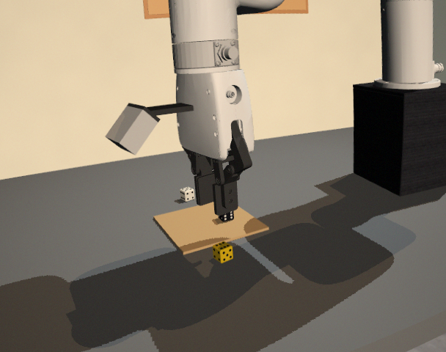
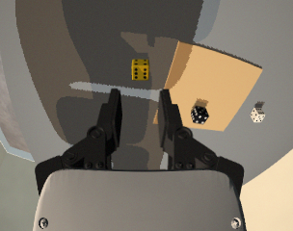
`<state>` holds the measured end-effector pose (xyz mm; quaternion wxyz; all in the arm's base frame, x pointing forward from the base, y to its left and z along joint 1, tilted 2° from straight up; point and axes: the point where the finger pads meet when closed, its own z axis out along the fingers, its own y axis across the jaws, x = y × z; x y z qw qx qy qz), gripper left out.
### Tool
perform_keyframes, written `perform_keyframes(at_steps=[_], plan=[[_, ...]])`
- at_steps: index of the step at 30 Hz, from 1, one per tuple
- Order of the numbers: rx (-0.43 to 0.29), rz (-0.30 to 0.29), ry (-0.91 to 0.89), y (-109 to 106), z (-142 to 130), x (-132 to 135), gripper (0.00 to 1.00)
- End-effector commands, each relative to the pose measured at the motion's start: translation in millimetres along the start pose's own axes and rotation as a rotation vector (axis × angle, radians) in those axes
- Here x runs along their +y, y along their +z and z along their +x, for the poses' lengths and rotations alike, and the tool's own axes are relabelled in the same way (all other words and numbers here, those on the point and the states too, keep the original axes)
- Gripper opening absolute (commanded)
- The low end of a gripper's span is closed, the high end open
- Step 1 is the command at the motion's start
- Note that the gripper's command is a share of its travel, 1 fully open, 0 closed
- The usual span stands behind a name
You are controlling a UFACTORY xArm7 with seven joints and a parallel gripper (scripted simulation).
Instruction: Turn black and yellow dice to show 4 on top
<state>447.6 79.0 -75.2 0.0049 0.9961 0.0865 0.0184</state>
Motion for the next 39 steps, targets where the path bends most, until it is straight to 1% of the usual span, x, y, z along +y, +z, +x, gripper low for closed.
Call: perform_keyframes(at_steps=[1, 19, 30, 39], plan=[[0.004, 0.0, 0.0, -1.2, 1.7, 0.0, 0.36], [0.003, 0.0, 0.0, 1.8, 1.7, 0.0, 0.36], [0.003, 0.0, -0.001, 11.1, 1.8, 0.1, 0.36], [0.003, 0.0, -0.001, 24.9, 2.0, 0.2, 0.36]])
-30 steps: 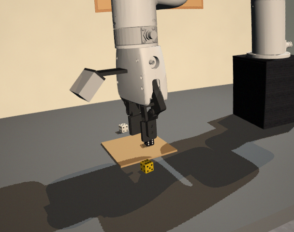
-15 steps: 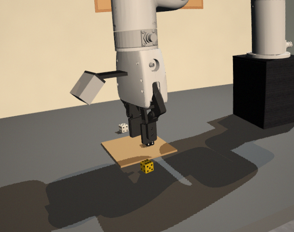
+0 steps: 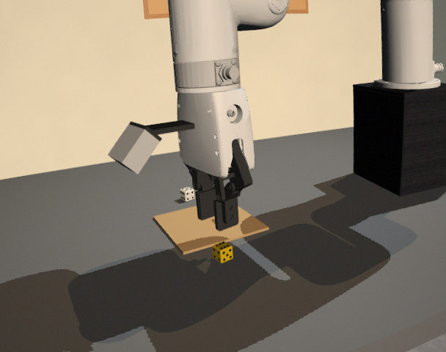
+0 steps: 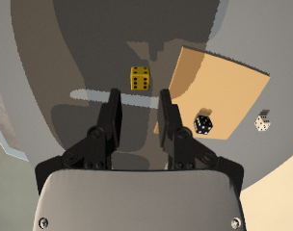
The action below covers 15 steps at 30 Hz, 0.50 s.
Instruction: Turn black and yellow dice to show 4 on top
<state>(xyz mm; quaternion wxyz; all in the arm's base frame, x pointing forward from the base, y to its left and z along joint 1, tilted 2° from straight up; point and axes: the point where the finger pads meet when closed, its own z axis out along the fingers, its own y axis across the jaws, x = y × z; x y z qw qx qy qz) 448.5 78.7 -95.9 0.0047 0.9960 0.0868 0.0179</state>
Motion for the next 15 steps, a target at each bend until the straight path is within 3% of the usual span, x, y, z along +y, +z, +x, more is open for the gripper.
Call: perform_keyframes(at_steps=[1, 15], plan=[[0.004, 0.0, 0.0, 5.8, 1.9, 0.0, 0.36], [0.004, 0.0, 0.0, 22.7, 2.1, 0.2, 0.36]])
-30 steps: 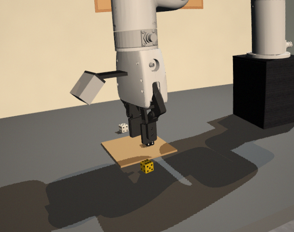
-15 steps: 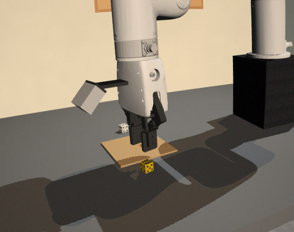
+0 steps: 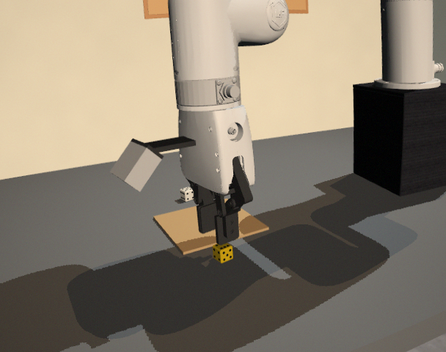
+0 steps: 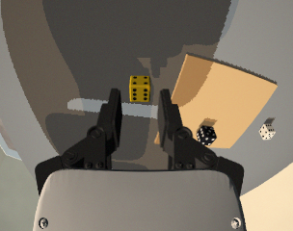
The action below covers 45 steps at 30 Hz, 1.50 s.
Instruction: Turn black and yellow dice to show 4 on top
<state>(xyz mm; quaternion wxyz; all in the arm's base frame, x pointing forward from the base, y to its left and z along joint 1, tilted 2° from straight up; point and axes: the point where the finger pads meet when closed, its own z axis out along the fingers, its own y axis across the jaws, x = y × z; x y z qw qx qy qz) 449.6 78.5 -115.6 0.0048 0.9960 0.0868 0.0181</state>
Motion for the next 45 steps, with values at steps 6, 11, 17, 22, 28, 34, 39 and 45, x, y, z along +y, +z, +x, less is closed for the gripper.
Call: perform_keyframes(at_steps=[6, 11, 17, 22, 28, 34, 39, 45], plan=[[0.004, 0.0, 0.0, 7.9, 1.8, 0.1, 0.36], [0.004, 0.0, 0.0, 9.2, 1.9, 0.1, 0.36], [0.004, 0.0, 0.0, 10.2, 1.9, 0.1, 0.36], [0.004, 0.0, 0.0, 10.2, 1.9, 0.1, 0.36], [0.004, 0.0, 0.0, 10.2, 1.9, 0.1, 0.36], [0.004, 0.0, 0.0, 10.2, 1.9, 0.1, 0.36], [0.004, 0.0, 0.0, 10.2, 1.9, 0.1, 0.36], [0.004, 0.0, 0.0, 10.2, 1.9, 0.1, 0.36]])
